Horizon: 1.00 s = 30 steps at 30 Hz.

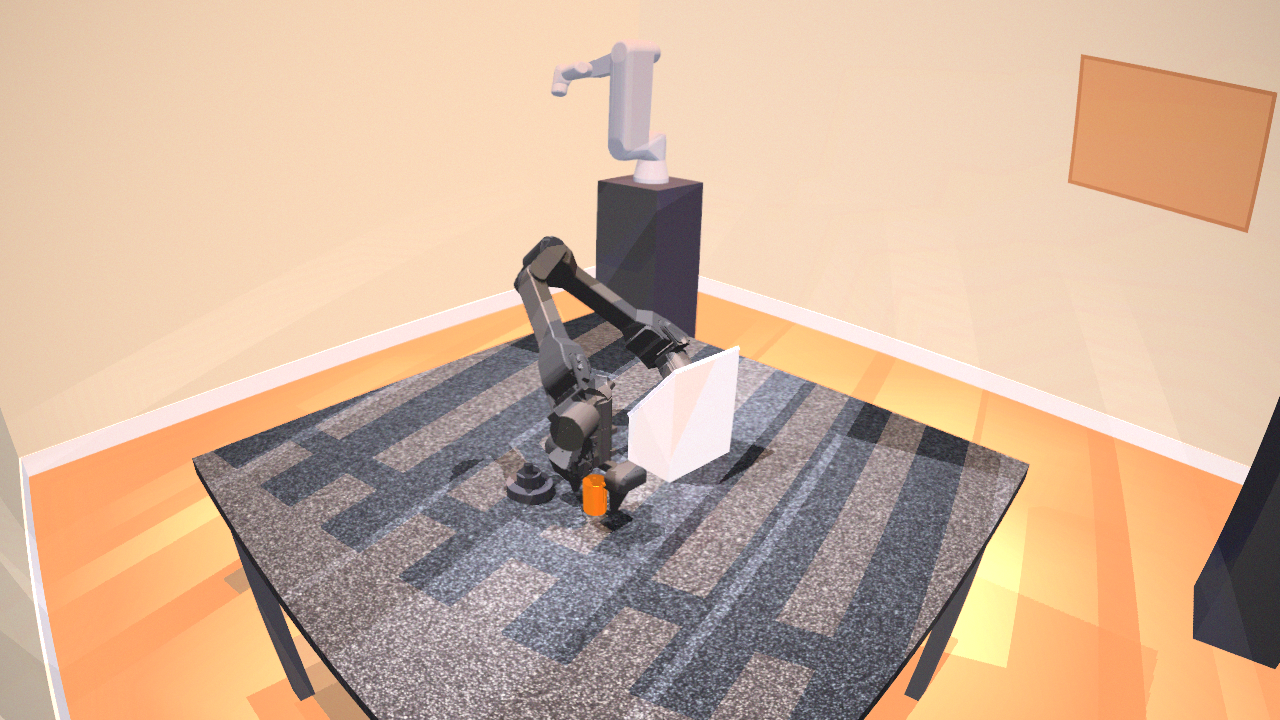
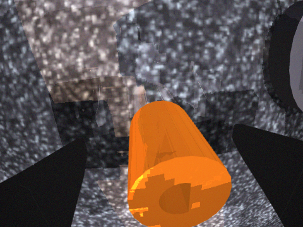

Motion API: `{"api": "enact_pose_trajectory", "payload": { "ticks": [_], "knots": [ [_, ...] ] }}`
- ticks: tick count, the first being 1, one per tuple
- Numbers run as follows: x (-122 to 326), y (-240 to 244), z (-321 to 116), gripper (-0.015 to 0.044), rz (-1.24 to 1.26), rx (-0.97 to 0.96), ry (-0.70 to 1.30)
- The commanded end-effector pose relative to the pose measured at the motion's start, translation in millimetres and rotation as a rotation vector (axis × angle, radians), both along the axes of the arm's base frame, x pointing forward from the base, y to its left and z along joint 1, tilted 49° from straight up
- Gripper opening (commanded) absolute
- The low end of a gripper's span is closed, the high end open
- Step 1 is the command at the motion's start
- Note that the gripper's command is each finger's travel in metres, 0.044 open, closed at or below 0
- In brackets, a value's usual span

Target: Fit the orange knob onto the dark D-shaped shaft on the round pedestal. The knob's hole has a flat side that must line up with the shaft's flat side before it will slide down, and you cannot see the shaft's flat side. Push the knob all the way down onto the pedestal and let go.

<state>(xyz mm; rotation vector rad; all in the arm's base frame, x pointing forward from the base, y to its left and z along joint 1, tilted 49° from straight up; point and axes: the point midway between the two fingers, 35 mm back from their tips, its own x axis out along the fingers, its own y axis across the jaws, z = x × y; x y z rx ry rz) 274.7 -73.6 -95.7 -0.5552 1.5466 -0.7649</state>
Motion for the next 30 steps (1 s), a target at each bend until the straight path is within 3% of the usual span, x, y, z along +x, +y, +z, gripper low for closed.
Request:
{"api": "enact_pose_trajectory", "payload": {
  "ticks": [1, 3, 13, 20, 25, 30],
  "knots": [
    [-3.0, -5.8, -3.9, 0.044, 0.001, -0.005, 0.006],
    [-3.3, -6.5, -4.5, 0.044, 0.001, -0.006, 0.006],
    [-3.3, -6.5, -4.5, 0.0177, 0.001, -0.006, 0.006],
    [-3.3, -6.5, -4.5, 0.0131, 0.001, -0.006, 0.006],
    [2.7, 7.4, 2.7, 0.0, 0.003, 0.002, 0.004],
    [11.6, 36.6, 19.8, 0.0, 0.006, 0.011, 0.002]
  ]
}}
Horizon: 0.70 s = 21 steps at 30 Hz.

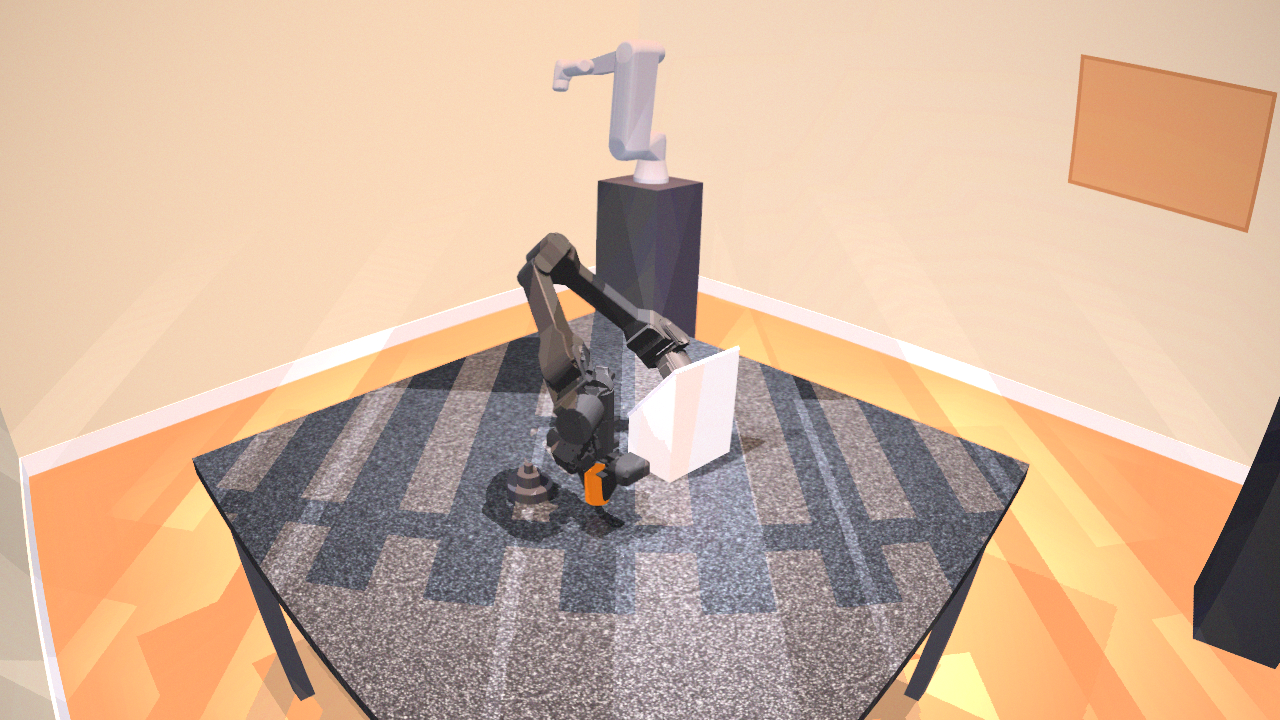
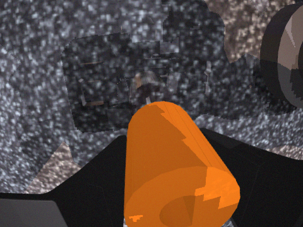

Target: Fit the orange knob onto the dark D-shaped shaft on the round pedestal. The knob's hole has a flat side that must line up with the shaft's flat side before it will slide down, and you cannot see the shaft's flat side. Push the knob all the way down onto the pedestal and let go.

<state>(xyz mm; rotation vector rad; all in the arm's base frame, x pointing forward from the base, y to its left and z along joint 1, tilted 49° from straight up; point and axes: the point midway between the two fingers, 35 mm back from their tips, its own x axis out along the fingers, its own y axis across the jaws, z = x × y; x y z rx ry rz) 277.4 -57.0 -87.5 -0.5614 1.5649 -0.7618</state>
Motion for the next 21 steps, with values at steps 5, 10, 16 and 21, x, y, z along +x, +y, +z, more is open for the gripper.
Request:
{"api": "enact_pose_trajectory", "payload": {
  "ticks": [5, 10, 16, 21],
  "knots": [
    [13.1, 50.3, 32.0, 0.0, 0.005, 0.016, -0.018],
    [12.6, 79.9, 55.1, 0.0, 0.003, 0.011, -0.017],
    [10.9, 93.7, 67.2, 0.0, 0.003, 0.001, -0.014],
    [14.1, 87.9, 69.8, 0.0, 0.004, 0.005, -0.014]
  ]
}}
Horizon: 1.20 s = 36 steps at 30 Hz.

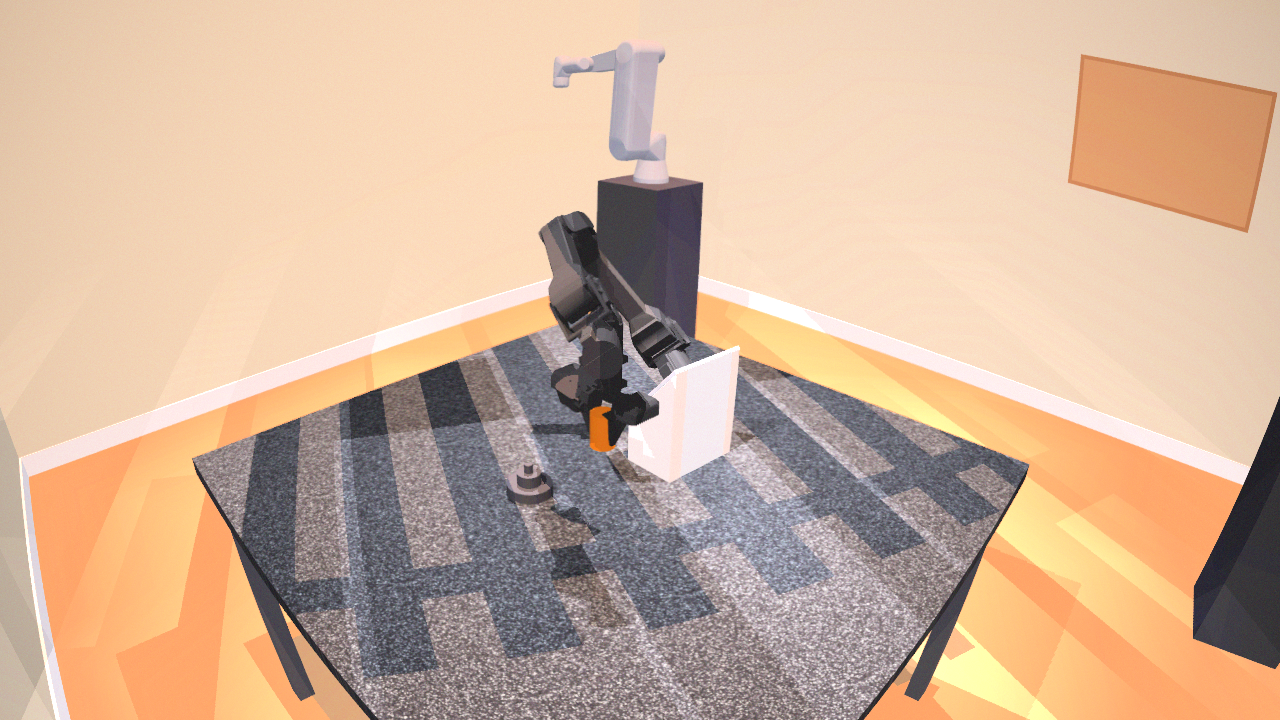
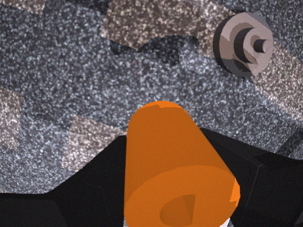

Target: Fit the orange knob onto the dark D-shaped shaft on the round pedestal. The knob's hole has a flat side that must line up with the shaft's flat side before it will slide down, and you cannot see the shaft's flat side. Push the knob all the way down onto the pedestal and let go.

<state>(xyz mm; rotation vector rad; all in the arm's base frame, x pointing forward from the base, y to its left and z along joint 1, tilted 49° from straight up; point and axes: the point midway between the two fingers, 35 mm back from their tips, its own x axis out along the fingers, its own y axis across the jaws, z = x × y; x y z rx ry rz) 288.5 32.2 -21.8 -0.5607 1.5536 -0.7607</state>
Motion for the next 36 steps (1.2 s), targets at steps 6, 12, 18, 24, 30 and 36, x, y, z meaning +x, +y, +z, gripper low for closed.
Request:
{"api": "enact_pose_trajectory", "payload": {
  "ticks": [6, 12, 18, 24, 30, 36],
  "knots": [
    [10.3, -15.9, 10.6, 0.0, 0.002, 0.013, -0.004],
    [16.7, -31.1, 17.5, 0.0, 0.004, 0.018, -0.005],
    [22.2, -46.9, 24.7, 0.0, 0.005, 0.02, -0.006],
    [26.5, -63.2, 32.2, 0.0, 0.006, 0.02, -0.007],
    [29.8, -80.1, 40.1, 0.0, 0.006, 0.016, -0.007],
    [31.9, -97.2, 48.2, 0.0, 0.004, 0.011, -0.007]
  ]
}}
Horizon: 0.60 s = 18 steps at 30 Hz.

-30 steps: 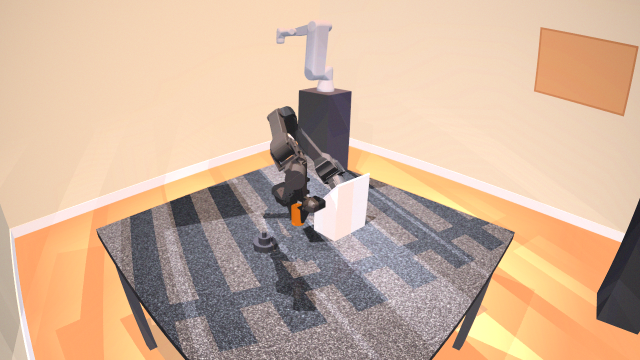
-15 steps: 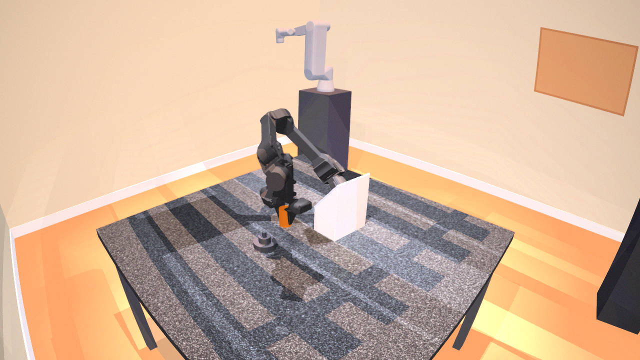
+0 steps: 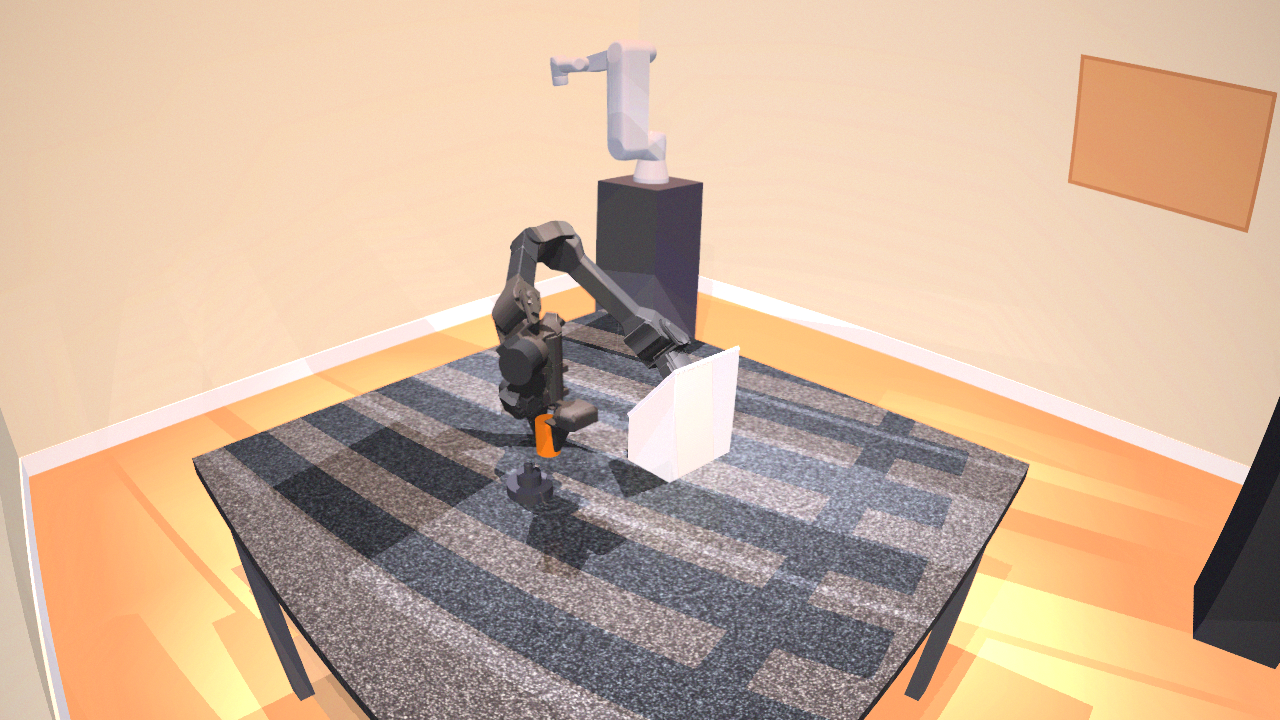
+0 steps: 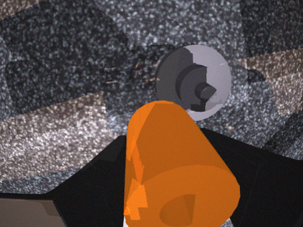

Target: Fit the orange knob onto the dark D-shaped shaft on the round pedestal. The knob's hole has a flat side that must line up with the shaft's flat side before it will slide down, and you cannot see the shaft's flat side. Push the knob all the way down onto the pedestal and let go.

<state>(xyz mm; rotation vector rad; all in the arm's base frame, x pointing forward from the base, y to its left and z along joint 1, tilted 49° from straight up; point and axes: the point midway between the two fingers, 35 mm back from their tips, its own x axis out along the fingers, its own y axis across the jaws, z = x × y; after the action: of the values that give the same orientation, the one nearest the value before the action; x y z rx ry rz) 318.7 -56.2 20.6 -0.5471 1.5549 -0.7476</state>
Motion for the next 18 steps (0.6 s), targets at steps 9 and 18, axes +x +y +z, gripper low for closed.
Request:
{"api": "enact_pose_trajectory", "payload": {
  "ticks": [9, 18],
  "knots": [
    [2.5, -35.2, 18.5, 0.0, 0.0, -0.018, -0.001],
    [1.6, -48.1, 21.4, 0.0, -0.002, -0.024, 0.0]
  ]
}}
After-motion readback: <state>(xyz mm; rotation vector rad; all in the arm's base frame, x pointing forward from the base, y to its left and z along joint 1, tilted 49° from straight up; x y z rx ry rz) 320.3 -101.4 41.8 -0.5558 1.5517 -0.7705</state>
